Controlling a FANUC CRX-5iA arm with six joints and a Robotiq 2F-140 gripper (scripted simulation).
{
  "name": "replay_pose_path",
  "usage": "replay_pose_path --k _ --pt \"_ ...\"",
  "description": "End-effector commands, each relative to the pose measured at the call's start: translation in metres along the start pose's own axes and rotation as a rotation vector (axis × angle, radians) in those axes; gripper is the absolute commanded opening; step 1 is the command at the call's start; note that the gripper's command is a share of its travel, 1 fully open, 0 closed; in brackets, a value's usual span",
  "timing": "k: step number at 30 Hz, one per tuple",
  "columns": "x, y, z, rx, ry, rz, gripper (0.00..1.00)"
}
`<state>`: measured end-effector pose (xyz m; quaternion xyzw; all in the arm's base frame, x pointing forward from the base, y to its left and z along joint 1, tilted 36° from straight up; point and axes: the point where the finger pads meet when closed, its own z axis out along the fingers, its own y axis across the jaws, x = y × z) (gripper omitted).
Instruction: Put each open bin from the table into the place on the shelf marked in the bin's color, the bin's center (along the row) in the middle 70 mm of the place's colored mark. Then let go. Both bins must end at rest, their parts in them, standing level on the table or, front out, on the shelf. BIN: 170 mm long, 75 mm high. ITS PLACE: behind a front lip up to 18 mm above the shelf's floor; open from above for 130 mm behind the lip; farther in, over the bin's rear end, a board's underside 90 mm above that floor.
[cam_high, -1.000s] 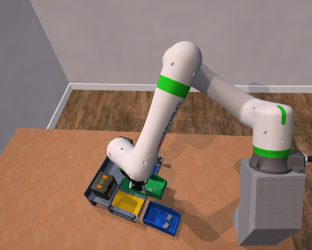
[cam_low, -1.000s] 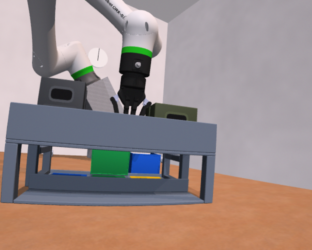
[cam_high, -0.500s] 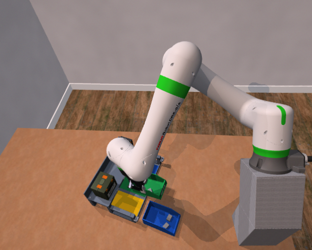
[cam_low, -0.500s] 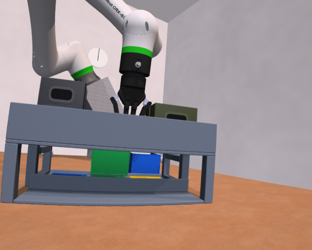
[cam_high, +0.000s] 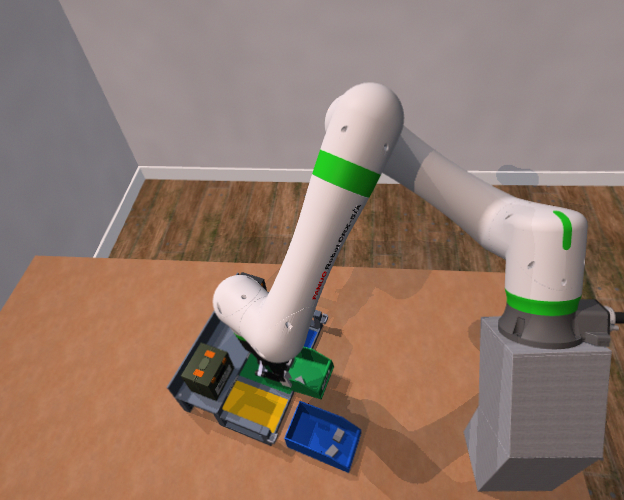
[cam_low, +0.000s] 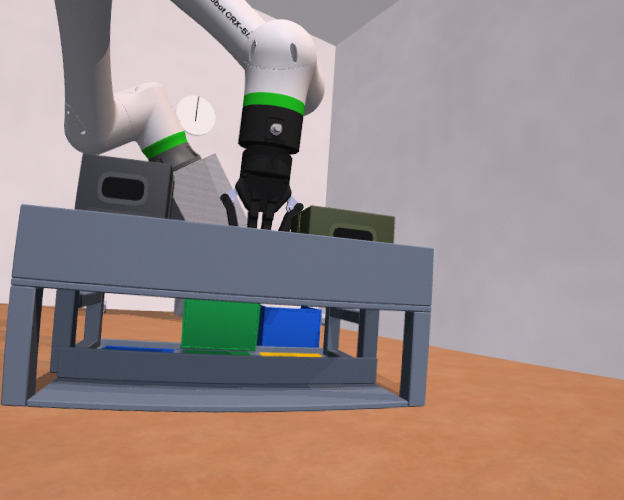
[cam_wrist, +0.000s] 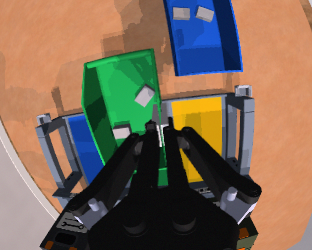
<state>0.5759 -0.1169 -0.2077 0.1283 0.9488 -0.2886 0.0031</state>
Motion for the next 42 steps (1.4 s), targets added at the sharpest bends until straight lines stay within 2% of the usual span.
replay_pose_path --k 1,42 --pt "-0.0001 0.0002 -0.0002 0.0 0.0 0.0 0.0" --pt "-0.0016 0.0002 0.0075 0.0 0.0 0.0 0.0"
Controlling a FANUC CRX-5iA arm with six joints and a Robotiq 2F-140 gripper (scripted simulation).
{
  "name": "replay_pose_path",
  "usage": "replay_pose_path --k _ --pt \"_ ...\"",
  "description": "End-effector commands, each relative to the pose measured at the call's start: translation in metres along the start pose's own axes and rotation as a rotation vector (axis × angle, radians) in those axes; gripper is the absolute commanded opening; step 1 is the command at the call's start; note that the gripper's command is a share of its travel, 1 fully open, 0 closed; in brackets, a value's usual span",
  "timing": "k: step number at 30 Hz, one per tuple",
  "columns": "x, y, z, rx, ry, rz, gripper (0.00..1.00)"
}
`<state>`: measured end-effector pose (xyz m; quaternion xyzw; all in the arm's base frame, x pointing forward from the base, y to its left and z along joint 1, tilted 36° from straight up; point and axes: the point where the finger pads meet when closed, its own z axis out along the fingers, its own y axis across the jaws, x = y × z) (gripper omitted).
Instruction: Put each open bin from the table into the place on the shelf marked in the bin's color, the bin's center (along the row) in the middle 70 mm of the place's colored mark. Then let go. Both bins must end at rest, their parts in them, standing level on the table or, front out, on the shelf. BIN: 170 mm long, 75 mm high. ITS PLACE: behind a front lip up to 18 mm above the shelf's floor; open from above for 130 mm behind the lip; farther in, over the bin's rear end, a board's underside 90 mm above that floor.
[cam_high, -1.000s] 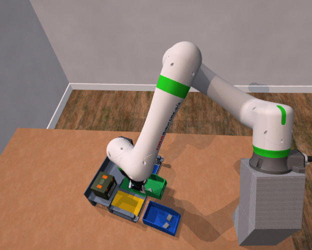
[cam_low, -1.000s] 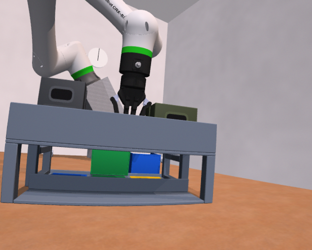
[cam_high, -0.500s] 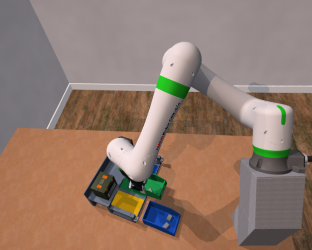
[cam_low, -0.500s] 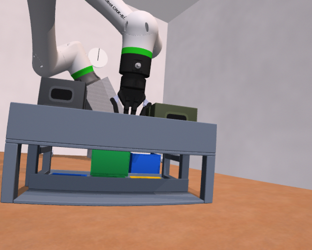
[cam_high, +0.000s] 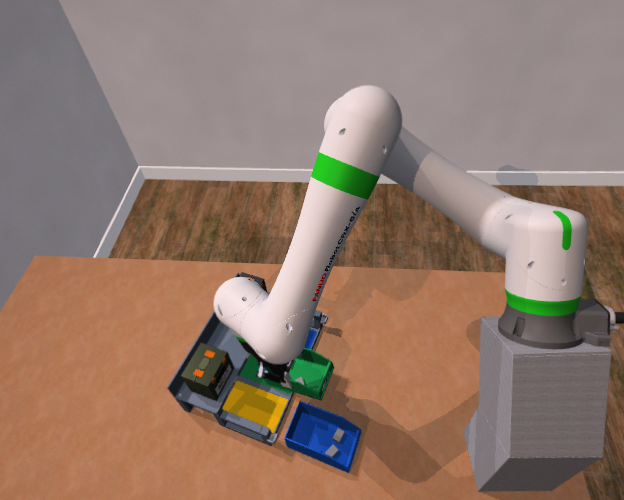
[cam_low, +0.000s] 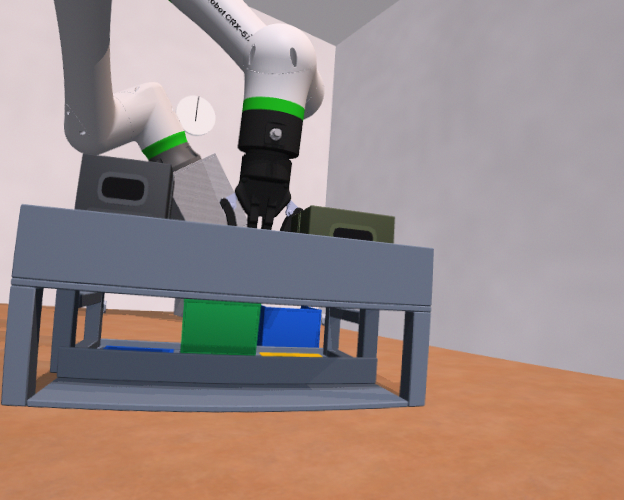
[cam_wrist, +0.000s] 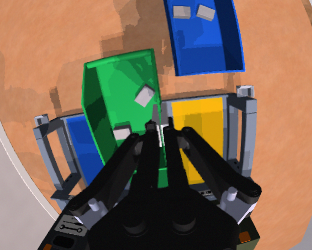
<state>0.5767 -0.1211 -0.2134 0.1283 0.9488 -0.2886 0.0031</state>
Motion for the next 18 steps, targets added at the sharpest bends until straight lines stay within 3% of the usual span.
replay_pose_path --k 1,18 --pt "-0.0003 0.0002 0.0009 0.0 0.0 0.0 0.0" --pt "-0.0012 0.0002 0.0052 0.0 0.0 0.0 0.0"
